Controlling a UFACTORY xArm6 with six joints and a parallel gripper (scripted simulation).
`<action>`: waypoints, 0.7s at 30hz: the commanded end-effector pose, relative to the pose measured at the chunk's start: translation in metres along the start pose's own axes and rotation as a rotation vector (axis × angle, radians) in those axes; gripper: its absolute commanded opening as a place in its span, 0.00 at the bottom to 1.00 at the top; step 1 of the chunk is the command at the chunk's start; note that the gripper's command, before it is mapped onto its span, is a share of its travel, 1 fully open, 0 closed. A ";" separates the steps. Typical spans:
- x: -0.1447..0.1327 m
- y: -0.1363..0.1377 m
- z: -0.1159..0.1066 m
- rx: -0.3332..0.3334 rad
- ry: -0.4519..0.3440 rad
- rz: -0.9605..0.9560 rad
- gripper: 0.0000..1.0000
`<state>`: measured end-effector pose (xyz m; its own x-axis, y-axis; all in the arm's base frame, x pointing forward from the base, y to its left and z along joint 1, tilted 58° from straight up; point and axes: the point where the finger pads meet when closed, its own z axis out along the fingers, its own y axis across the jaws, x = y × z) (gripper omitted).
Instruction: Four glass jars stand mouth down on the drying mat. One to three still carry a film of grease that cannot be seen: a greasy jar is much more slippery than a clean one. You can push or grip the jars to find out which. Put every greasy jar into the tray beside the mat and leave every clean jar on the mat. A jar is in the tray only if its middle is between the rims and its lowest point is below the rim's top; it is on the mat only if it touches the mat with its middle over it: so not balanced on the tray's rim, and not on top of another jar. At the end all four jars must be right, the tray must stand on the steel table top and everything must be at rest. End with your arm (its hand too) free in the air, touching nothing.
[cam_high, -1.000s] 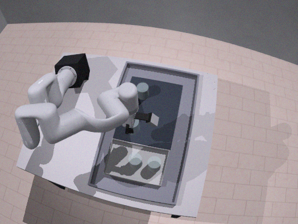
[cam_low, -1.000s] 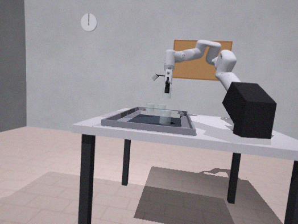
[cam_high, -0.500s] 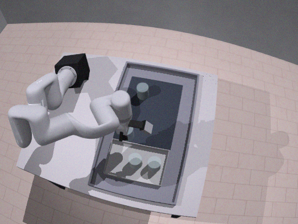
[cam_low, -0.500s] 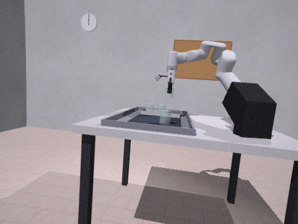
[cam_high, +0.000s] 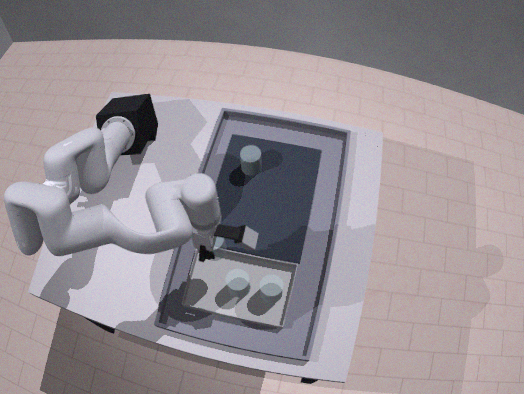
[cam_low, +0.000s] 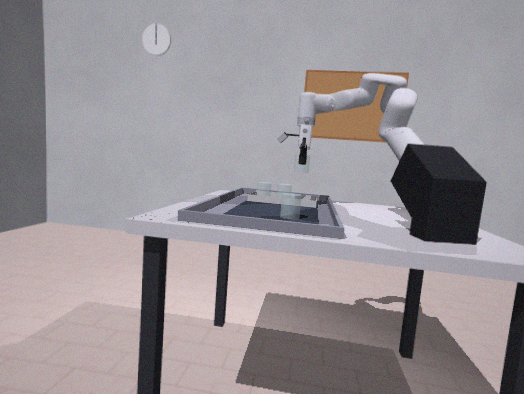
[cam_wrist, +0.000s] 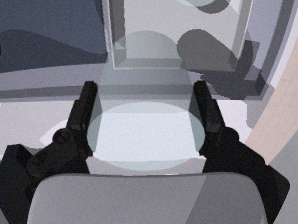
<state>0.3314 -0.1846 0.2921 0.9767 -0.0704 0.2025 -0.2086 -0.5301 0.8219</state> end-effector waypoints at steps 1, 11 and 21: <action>-0.004 0.012 -0.001 0.001 0.003 0.001 0.00; -0.015 0.036 -0.001 0.001 0.003 0.001 0.00; -0.021 0.051 -0.001 0.001 0.003 0.001 0.00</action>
<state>0.2998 -0.2100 0.3300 0.9765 -0.0702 0.2037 -0.2095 -0.5307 0.8213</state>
